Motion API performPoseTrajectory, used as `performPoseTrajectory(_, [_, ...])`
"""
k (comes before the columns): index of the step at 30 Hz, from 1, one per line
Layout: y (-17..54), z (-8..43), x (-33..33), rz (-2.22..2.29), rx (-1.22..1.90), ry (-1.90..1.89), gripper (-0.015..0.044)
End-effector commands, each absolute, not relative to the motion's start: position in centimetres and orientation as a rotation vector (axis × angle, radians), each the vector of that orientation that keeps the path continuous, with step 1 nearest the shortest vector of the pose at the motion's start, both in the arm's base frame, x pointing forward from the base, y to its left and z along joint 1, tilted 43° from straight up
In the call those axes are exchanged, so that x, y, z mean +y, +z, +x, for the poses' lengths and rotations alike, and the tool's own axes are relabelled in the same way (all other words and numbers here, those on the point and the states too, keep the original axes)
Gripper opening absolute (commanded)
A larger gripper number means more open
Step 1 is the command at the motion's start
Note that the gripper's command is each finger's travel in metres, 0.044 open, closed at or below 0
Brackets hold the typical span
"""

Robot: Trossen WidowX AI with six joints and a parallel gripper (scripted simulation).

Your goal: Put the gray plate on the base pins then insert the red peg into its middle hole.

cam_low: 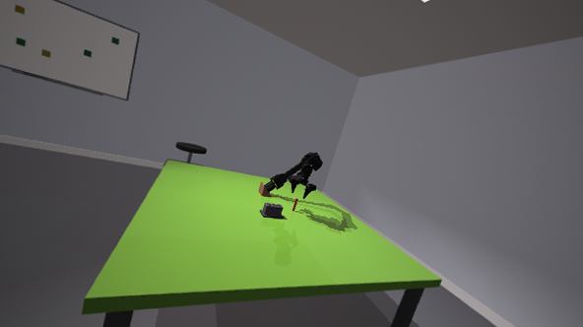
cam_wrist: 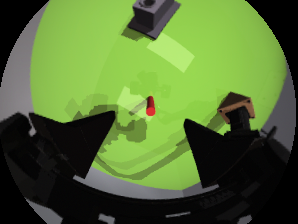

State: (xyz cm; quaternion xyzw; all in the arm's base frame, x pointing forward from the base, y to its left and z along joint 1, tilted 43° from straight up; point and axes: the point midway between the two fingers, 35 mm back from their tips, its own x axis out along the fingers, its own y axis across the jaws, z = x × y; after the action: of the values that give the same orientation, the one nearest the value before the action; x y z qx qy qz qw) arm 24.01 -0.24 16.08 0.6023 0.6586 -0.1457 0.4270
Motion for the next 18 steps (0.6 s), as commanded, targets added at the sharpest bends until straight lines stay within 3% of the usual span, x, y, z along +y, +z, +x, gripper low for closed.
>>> performPoseTrajectory(1, [15.7,24.0,0.2,1.511,1.648,-0.366,0.044])
performPoseTrajectory(18, [13.6,24.4,2.0,1.51,1.647,-0.367,0.044])
